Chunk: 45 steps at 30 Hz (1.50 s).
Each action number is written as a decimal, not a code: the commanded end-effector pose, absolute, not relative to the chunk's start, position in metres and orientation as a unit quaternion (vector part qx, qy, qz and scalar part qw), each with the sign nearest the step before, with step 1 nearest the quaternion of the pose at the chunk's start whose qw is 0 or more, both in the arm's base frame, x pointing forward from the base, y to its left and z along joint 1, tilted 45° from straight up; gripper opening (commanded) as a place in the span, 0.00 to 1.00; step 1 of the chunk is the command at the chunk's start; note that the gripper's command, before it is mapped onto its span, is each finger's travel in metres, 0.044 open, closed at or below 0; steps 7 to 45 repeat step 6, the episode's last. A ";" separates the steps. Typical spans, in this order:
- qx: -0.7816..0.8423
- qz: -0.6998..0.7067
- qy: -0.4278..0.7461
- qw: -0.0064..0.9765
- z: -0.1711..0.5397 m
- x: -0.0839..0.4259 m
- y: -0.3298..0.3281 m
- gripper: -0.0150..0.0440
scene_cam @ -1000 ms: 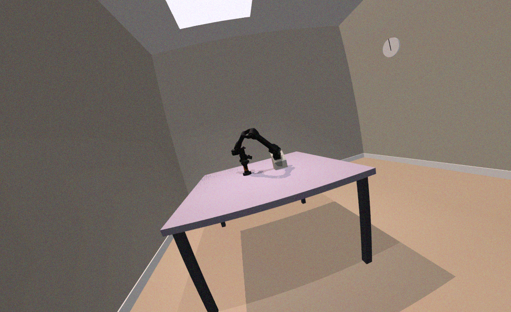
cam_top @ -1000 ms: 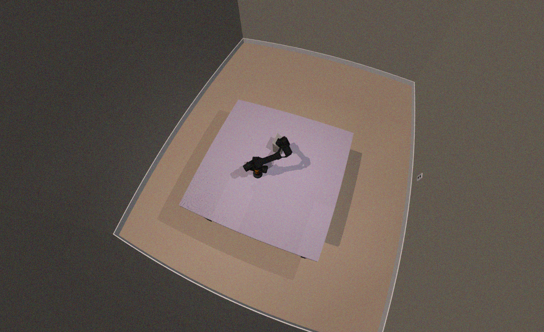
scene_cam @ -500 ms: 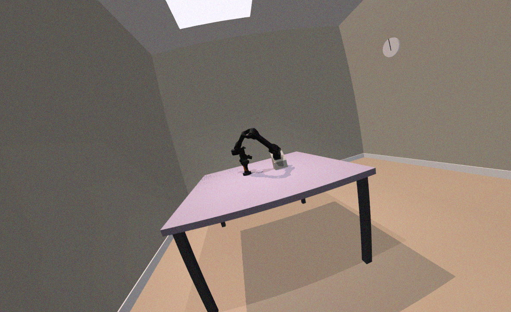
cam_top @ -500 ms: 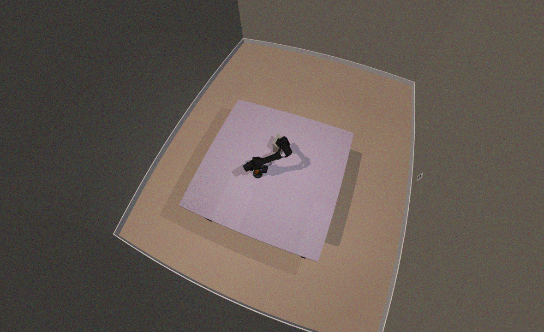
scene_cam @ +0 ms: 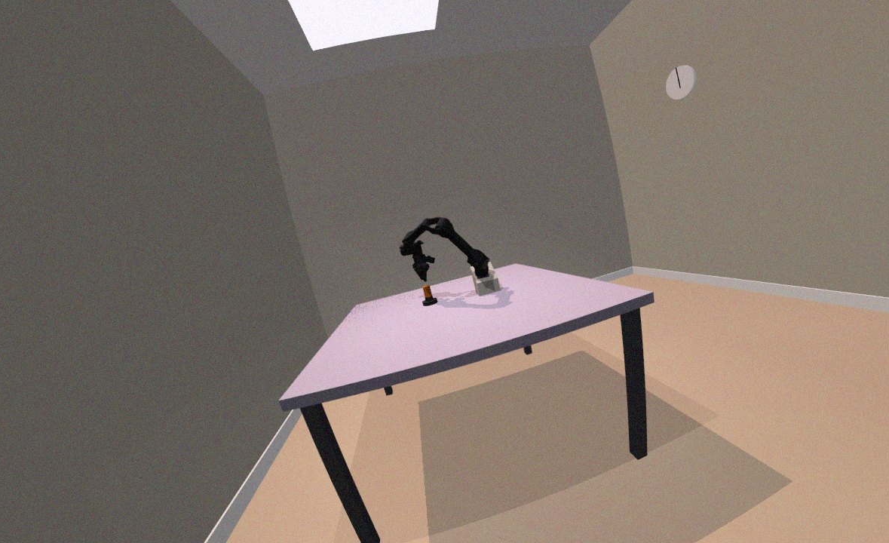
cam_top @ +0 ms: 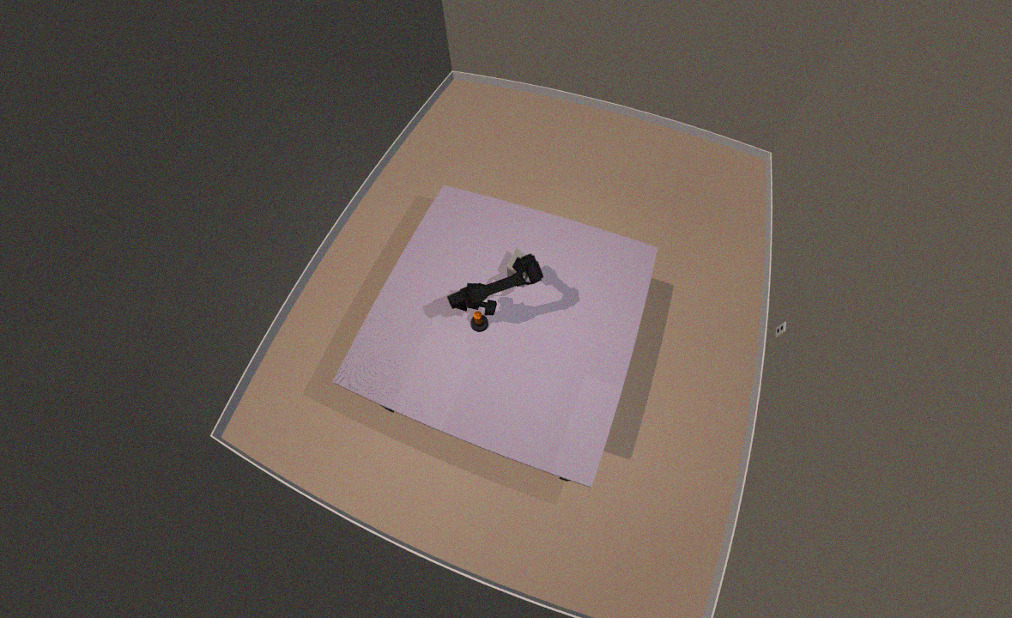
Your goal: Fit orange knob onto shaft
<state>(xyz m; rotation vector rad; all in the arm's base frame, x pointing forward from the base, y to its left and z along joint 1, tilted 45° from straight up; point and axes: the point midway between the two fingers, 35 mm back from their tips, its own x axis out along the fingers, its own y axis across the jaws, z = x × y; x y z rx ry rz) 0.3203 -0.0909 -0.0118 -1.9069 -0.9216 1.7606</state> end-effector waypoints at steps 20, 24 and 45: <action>-0.675 0.630 -0.333 0.189 -0.002 0.320 -0.100 1.00; -0.675 0.630 -0.333 0.189 -0.002 0.320 -0.100 1.00; -0.675 0.630 -0.333 0.189 -0.002 0.320 -0.100 1.00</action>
